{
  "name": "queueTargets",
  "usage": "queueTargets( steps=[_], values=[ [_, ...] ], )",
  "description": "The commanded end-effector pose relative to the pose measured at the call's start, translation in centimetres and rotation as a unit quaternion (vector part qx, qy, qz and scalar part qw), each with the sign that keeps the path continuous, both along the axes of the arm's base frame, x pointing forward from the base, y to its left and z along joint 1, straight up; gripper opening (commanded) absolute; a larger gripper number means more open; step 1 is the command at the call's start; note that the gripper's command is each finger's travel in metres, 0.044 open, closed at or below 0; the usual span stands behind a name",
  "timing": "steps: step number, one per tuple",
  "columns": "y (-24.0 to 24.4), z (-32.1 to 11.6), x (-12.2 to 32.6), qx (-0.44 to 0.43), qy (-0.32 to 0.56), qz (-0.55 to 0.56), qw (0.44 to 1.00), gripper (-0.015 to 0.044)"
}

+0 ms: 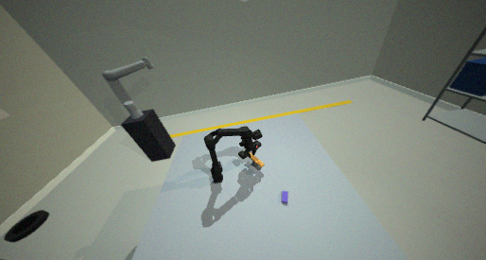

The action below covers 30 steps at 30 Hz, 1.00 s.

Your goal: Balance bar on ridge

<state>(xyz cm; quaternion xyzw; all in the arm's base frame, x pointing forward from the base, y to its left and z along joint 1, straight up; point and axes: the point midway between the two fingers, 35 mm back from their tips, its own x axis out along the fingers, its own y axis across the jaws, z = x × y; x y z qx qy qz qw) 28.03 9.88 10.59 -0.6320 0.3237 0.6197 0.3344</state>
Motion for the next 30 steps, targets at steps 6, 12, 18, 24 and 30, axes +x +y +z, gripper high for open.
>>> queueTargets(
  steps=[6, 12, 18, 24, 30],
  values=[
    [0.03, -0.12, 0.00, 0.001, 0.000, 0.003, 1.000, 0.0000],
    [0.03, -0.18, -0.01, 0.001, 0.000, 0.003, 1.000, 0.0000],
    [0.03, -0.22, -0.01, 0.001, 0.000, 0.003, 1.000, 0.0000],
    [0.03, -0.28, -0.02, 0.001, 0.000, 0.003, 1.000, 0.0000],
    [0.03, -0.32, -0.03, 0.001, 0.000, 0.003, 1.000, 0.0000]
  ],
)
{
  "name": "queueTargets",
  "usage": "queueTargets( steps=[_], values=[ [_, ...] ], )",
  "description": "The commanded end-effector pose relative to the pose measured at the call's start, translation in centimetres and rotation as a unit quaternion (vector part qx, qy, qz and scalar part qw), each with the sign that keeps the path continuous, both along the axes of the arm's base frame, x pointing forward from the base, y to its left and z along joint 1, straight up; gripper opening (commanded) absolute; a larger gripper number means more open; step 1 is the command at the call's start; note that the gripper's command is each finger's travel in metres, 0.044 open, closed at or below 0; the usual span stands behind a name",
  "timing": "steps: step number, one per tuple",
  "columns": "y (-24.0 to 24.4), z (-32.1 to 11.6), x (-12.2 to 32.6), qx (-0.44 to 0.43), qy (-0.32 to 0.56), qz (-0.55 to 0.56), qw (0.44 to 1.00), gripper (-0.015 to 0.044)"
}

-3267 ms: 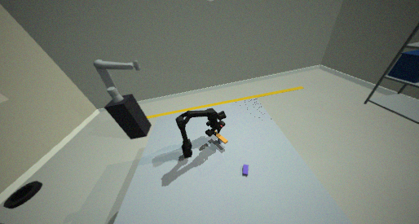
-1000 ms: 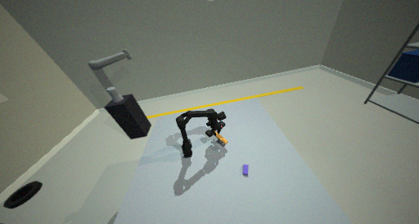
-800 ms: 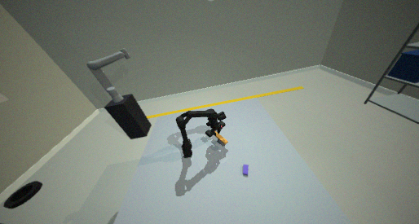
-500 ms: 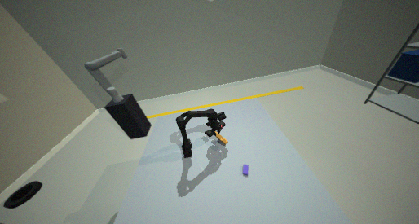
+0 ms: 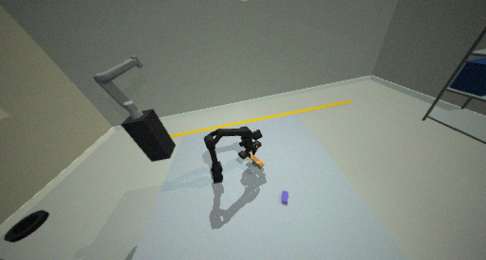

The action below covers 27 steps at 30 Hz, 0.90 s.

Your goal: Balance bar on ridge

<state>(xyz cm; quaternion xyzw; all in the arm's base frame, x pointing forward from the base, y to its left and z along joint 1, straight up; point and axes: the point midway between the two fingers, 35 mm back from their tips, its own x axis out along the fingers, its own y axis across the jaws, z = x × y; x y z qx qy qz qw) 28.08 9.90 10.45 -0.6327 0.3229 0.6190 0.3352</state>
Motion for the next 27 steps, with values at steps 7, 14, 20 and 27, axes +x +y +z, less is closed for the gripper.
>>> queueTargets(
  steps=[7, 14, 20, 27],
  values=[
    [0.02, -0.24, -0.08, 0.001, 0.002, 0.003, 1.000, 0.0000],
    [0.02, -0.31, -0.09, 0.001, 0.002, 0.003, 1.000, 0.0000],
    [0.02, -0.35, -0.10, 0.001, 0.002, 0.003, 1.000, 0.0000],
    [0.03, -0.41, -0.11, 0.001, 0.002, 0.003, 1.000, 0.0000]
  ],
)
